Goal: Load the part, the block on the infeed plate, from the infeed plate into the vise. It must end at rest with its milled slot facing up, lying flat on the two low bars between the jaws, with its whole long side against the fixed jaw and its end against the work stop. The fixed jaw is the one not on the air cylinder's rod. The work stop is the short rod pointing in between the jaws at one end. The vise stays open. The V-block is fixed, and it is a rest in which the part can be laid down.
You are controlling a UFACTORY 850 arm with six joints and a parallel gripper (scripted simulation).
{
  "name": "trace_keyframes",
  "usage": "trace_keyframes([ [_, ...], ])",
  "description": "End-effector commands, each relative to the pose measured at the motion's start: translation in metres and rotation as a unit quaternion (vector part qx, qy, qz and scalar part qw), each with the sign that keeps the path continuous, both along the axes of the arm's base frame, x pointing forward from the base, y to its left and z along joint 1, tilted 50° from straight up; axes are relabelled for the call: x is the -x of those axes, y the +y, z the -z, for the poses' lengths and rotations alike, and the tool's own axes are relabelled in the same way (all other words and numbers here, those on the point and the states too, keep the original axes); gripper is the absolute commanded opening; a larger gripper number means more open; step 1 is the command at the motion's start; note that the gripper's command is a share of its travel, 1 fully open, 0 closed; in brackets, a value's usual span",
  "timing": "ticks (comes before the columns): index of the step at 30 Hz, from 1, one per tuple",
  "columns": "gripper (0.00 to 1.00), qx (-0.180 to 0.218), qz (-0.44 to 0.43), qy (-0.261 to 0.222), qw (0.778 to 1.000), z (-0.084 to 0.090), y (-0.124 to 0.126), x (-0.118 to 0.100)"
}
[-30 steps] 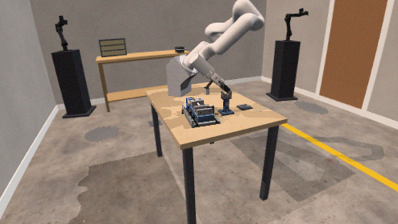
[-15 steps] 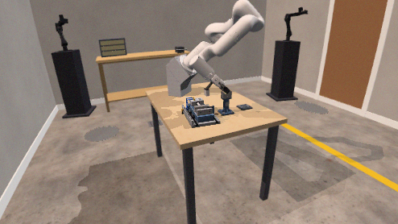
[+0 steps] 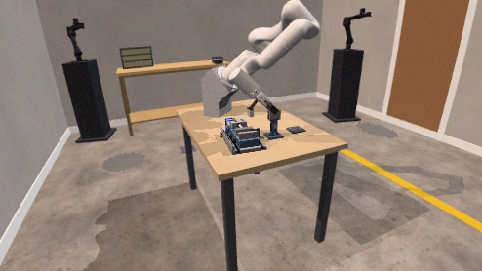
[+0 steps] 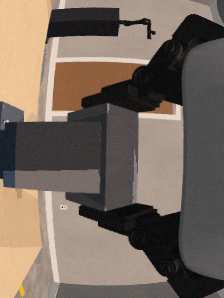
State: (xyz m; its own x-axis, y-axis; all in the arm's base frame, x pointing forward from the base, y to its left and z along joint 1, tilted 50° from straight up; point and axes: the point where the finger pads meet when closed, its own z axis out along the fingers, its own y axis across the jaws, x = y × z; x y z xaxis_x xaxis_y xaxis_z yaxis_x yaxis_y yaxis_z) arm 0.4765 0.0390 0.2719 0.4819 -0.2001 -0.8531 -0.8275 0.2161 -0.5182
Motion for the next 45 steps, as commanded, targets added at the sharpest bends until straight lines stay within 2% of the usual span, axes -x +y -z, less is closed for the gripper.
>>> trace_keyframes([
  [1, 0.0, 0.0, 0.0, 0.0, 1.0, 0.0001, 0.0001, -0.0005],
  [25, 0.0, 0.0, 0.0, 0.0, 1.0, 0.0004, 0.0003, -0.0008],
  [26, 0.89, 0.0, 0.0, 0.0, 1.0, 0.0004, 0.0003, -0.0008],
  [45, 0.89, 0.0, 0.0, 0.0, 1.0, 0.0004, 0.0003, -0.0008],
])
